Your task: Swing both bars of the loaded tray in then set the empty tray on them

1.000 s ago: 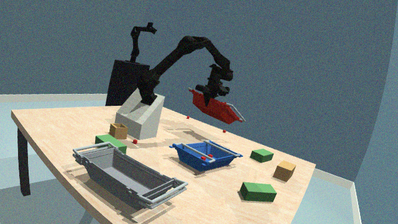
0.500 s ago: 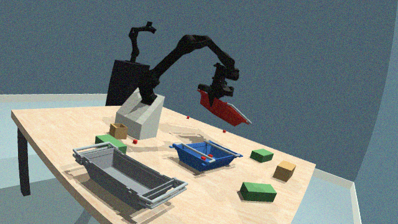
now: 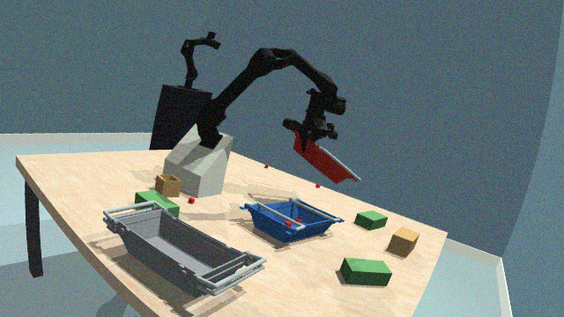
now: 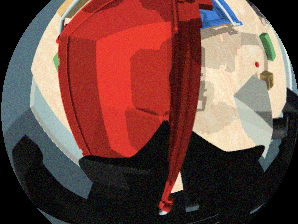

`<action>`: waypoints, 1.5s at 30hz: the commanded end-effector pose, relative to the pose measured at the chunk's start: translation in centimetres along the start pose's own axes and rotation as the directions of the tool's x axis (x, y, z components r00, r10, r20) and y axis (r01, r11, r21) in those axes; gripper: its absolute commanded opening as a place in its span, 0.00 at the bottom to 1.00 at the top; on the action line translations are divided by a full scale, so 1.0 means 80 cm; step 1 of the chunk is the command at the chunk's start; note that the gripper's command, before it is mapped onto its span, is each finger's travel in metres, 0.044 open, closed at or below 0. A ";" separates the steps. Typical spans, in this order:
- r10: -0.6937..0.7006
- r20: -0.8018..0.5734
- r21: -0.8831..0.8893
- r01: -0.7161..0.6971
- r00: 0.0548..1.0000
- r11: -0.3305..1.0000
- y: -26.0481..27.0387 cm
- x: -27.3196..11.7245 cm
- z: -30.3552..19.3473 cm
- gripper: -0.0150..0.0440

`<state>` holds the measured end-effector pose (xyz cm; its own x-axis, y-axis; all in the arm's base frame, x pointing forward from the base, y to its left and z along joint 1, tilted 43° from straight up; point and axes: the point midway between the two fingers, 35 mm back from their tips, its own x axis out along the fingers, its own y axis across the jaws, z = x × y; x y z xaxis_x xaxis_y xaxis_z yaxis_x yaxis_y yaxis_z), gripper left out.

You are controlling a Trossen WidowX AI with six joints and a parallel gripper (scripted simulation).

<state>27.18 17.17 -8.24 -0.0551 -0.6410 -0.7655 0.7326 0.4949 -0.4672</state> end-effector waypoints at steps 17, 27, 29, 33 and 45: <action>0.033 0.013 0.332 -0.036 0.999 0.943 -0.022 -0.014 0.091 0.25; 0.028 0.021 0.488 -0.034 0.999 0.872 -0.041 -0.011 0.135 0.25; 0.026 0.023 0.517 -0.034 0.999 0.855 -0.045 -0.011 0.144 0.25; 0.022 0.027 0.575 -0.033 0.999 0.818 -0.055 -0.009 0.160 0.25; 0.005 0.039 0.730 -0.032 0.999 0.682 -0.087 -0.003 0.208 0.25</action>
<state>33.03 4.42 1.38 -0.0539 -0.6582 -0.7509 0.9983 -0.0518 -0.0263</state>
